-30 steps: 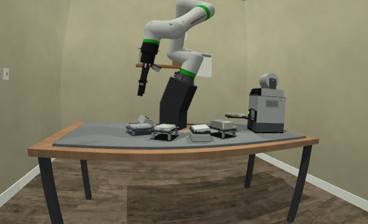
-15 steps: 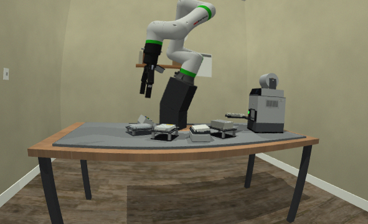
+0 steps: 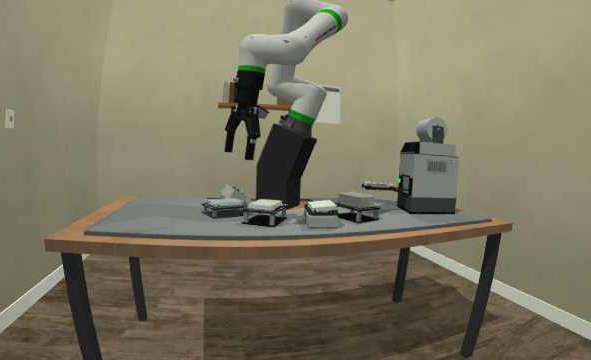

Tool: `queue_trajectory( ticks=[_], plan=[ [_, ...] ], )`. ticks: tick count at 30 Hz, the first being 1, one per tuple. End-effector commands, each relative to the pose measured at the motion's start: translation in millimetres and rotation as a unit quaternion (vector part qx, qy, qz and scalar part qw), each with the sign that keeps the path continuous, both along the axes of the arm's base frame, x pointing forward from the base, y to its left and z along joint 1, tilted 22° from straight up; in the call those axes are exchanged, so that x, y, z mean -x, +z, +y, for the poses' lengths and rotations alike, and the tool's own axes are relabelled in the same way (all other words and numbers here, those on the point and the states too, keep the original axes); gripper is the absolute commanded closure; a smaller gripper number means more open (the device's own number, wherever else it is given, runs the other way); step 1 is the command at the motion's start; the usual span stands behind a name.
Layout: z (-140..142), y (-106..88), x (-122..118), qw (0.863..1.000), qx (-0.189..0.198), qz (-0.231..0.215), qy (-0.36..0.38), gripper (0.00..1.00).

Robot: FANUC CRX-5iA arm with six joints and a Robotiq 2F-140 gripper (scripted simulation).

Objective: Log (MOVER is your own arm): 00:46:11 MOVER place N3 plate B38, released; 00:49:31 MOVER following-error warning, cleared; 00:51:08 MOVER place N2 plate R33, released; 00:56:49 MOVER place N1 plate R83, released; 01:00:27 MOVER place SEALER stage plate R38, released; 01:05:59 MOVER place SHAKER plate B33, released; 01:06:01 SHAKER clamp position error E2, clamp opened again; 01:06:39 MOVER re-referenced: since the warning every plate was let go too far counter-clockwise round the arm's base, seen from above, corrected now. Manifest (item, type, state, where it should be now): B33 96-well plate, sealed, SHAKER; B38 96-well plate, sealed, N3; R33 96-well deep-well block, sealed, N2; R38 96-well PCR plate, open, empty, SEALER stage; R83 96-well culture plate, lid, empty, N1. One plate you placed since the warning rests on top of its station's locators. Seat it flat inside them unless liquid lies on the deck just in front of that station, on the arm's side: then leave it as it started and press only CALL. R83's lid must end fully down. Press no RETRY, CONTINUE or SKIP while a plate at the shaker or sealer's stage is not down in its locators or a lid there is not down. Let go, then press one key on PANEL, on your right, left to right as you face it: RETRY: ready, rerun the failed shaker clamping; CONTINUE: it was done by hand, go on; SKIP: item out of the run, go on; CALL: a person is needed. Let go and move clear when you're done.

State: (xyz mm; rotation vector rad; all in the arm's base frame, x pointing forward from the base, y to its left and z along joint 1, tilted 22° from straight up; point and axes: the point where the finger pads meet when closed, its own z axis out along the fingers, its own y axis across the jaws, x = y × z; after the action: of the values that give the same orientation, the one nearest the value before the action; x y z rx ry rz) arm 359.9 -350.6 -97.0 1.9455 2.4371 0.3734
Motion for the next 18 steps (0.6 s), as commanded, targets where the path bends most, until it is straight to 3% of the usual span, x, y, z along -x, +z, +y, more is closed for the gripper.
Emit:
queue_trajectory(
  ticks=[1, 18],
  plan=[
    [3.3, 1.1, -2.4, 0.999, 0.003, -0.008, 0.039, 0.00],
    [23.6, 3.1, -13.1, 0.982, 0.013, -0.031, 0.186, 0.00]
  ],
)
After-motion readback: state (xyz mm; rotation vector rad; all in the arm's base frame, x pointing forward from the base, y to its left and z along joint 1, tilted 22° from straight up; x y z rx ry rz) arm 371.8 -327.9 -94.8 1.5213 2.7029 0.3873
